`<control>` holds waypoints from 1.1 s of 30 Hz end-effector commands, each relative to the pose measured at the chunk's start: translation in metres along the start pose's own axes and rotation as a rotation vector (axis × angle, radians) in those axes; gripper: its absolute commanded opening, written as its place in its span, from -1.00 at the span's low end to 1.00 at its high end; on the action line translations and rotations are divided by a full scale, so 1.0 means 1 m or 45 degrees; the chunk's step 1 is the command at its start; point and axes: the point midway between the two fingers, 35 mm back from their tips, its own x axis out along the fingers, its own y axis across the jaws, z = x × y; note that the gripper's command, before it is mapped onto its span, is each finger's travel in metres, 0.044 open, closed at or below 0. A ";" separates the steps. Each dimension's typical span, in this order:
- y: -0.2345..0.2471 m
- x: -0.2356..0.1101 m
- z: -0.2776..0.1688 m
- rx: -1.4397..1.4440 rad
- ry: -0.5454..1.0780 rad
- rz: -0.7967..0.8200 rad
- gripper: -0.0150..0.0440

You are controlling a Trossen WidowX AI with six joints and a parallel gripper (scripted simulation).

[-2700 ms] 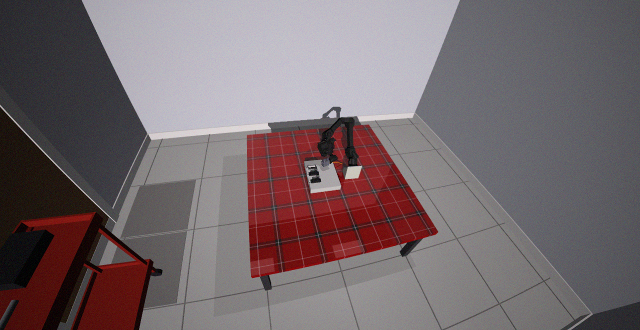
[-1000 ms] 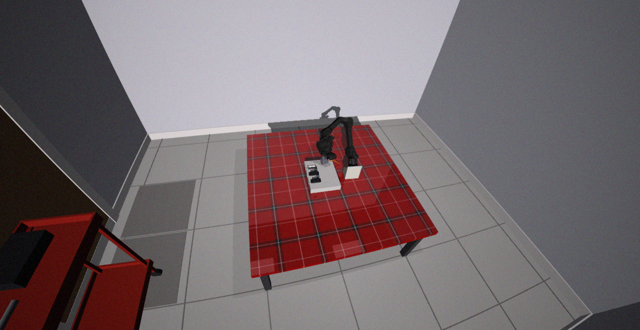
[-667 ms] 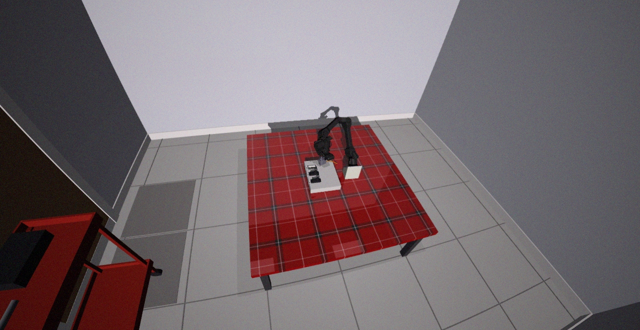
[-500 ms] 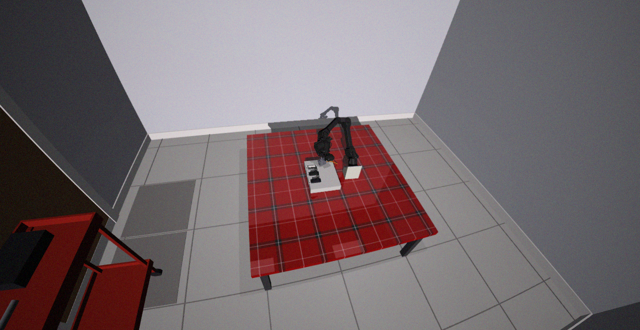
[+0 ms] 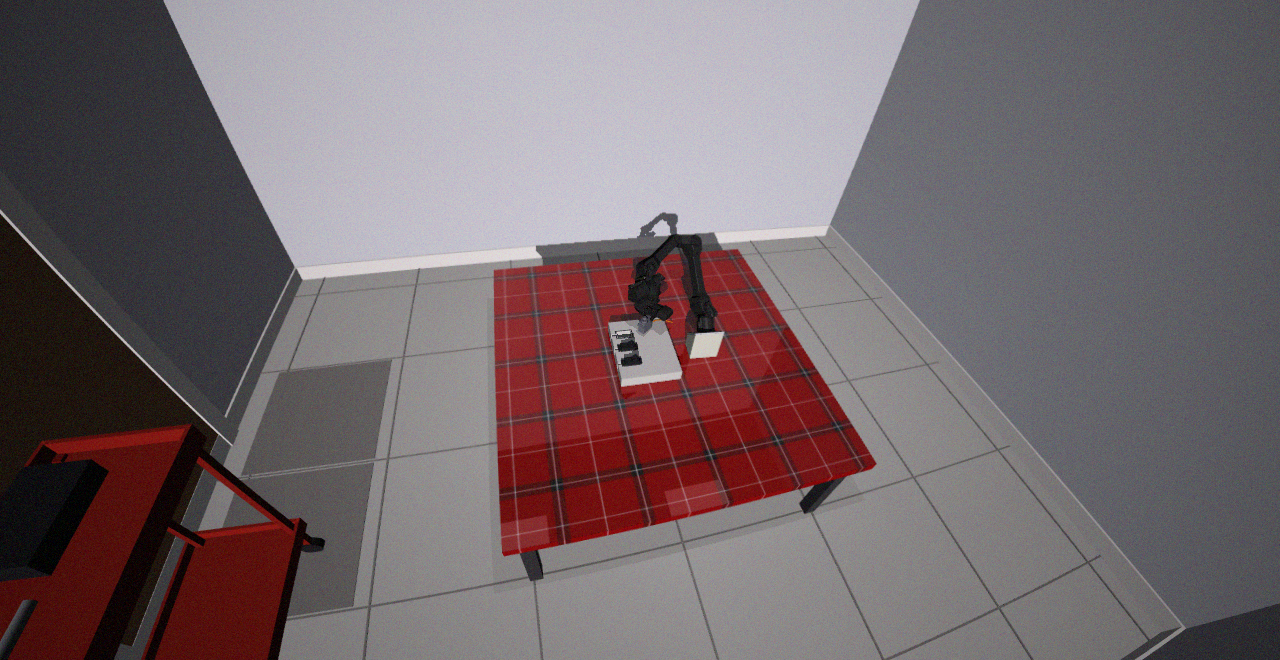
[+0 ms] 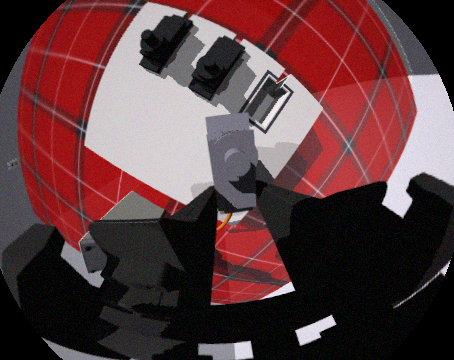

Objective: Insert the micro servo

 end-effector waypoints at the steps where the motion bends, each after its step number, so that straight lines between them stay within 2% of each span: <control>1: 0.000 -0.001 0.002 -0.198 -0.009 0.002 -0.49; 33: 0.000 -0.001 0.002 -1.613 -0.009 -0.004 -0.49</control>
